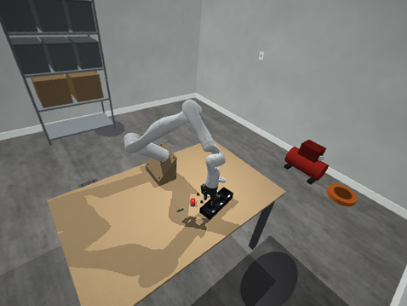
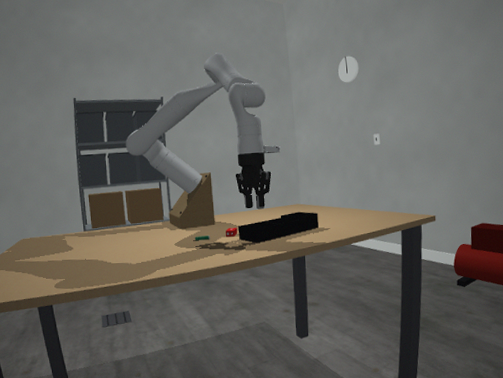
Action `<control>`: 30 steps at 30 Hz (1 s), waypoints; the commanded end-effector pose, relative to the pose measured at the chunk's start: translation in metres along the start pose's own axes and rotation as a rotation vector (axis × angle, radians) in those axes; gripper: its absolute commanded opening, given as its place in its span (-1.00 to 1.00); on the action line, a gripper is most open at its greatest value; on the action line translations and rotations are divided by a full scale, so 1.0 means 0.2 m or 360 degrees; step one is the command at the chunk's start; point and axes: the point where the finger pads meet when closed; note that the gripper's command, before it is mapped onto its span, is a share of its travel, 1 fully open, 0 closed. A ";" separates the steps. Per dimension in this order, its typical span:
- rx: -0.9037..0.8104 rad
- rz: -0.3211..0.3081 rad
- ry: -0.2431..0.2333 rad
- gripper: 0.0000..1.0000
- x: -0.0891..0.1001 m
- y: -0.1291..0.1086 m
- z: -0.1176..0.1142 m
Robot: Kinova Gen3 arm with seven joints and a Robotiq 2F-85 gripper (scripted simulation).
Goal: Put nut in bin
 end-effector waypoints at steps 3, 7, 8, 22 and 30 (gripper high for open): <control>-0.0003 -0.0006 0.0015 1.00 0.13 0.00 0.01; -0.0003 -0.0007 0.0015 1.00 0.21 0.00 0.01; -0.0003 -0.0007 0.0015 1.00 0.23 0.00 0.01; -0.0004 -0.0007 0.0014 1.00 0.47 0.00 0.01; -0.0005 -0.0008 0.0014 1.00 0.60 0.00 0.01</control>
Point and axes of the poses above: the point where the finger pads meet when closed, its own x axis back along the fingers, its own z axis across the jaws, y = z × x, and after that the axes turned 10 degrees about x, right-handed
